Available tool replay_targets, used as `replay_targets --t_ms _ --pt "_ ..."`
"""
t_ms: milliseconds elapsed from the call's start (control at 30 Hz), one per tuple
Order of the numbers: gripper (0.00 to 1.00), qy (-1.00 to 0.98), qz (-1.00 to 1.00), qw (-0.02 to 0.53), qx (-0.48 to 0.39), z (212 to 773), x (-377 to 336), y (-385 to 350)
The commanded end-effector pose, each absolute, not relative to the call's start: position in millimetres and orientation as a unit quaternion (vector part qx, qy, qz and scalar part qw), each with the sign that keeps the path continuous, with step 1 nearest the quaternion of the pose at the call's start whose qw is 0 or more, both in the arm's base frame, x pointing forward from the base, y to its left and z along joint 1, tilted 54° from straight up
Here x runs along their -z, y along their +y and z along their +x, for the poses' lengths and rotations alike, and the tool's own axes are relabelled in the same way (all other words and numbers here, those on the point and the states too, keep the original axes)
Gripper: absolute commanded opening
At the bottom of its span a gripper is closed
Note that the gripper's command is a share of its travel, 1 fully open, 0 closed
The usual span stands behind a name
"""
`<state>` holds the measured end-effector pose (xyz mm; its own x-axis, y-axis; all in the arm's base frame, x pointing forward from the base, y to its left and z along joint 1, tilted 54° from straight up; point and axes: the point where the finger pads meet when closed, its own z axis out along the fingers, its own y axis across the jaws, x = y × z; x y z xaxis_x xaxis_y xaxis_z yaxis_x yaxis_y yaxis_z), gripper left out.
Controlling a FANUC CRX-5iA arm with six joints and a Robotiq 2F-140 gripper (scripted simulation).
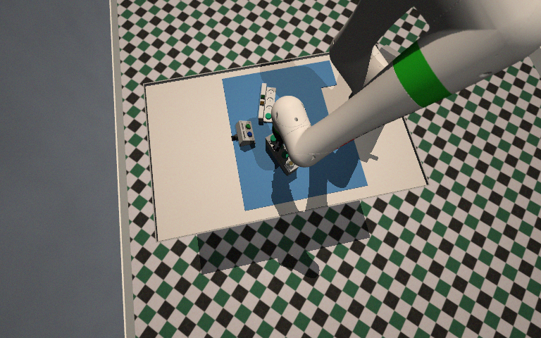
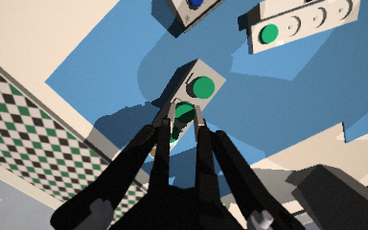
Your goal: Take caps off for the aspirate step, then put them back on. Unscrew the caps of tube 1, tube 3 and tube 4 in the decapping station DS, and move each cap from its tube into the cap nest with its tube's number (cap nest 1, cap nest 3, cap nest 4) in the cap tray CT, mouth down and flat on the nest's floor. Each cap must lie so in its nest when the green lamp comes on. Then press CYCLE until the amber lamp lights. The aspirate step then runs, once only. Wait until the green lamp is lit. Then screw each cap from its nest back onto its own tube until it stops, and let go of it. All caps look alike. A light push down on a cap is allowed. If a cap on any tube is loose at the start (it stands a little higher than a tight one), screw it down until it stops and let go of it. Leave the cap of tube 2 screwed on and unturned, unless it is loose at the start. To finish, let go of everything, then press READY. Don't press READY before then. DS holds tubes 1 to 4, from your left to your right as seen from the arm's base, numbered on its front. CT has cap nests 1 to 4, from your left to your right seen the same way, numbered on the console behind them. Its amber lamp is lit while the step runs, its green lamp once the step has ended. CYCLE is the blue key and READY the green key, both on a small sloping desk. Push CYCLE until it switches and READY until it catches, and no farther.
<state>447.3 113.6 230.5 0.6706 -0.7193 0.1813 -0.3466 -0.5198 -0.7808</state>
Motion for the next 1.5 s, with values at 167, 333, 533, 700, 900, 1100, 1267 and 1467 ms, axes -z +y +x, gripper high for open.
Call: replay_targets --t_ms 167,333,533,700,900,1100,1267,1467 --pt "0.35 0.301 -0.838 0.386 0.240 447.5 -229.9 112.4" --pt "0.35 0.301 -0.838 0.386 0.240 447.5 -229.9 112.4" --pt "0.35 0.403 -0.794 0.413 0.190 447.5 -229.9 112.4" --pt "0.35 0.468 -0.758 0.428 0.155 447.5 -229.9 112.4" --pt "0.35 0.559 -0.693 0.444 0.101 447.5 -229.9 112.4" --pt "0.35 0.605 -0.653 0.450 0.070 447.4 -229.8 112.3" --pt "0.35 0.605 -0.653 0.450 0.070 447.4 -229.9 112.3" --pt "0.00 0.605 -0.653 0.450 0.070 447.4 -229.9 112.3"
